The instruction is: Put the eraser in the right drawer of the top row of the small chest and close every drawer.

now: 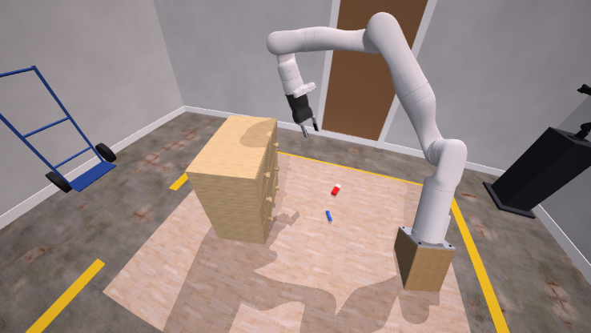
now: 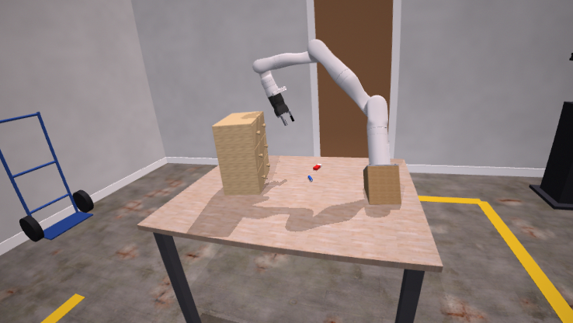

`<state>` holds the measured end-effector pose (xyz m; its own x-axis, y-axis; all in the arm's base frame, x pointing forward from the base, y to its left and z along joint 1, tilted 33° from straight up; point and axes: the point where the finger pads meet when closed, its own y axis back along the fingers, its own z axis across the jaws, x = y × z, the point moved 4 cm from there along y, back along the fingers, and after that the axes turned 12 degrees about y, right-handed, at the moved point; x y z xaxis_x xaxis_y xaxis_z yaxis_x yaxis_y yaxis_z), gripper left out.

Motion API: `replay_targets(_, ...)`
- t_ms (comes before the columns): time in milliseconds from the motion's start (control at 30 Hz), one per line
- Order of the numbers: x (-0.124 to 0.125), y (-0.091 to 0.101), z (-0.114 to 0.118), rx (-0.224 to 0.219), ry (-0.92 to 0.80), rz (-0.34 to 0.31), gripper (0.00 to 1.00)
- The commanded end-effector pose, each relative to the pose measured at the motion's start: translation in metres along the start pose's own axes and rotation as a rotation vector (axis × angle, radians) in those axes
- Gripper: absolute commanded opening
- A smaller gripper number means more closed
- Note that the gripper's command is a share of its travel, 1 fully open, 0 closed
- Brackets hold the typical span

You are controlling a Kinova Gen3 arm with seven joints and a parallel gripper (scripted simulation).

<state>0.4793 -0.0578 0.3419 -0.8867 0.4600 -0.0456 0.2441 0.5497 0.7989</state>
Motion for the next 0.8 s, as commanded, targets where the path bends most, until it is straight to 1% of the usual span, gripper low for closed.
replay_targets(0,0.044,0.041,0.012,-0.042,0.108,-0.073,1.0)
replay_targets(33,0.044,0.041,0.012,-0.042,0.108,-0.073,1.0)
replay_targets(100,0.078,0.058,0.018,-0.057,0.204,-0.116,1.0)
replay_targets(133,0.078,0.058,0.018,-0.057,0.204,-0.116,1.0)
replay_targets(200,0.113,0.071,0.021,-0.067,0.301,-0.163,1.0)
replay_targets(233,0.113,0.071,0.021,-0.067,0.301,-0.163,1.0)
replay_targets(300,0.144,0.08,0.021,-0.074,0.392,-0.211,1.0)
replay_targets(400,0.184,0.087,0.018,-0.078,0.511,-0.277,1.0)
replay_targets(467,0.184,0.087,0.018,-0.078,0.511,-0.277,1.0)
replay_targets(533,0.204,0.089,0.015,-0.077,0.572,-0.314,1.0)
replay_targets(600,0.218,0.089,0.012,-0.076,0.617,-0.342,1.0)
replay_targets(667,0.227,0.089,0.01,-0.075,0.646,-0.361,1.0)
replay_targets(767,0.232,0.089,0.009,-0.075,0.664,-0.372,1.0)
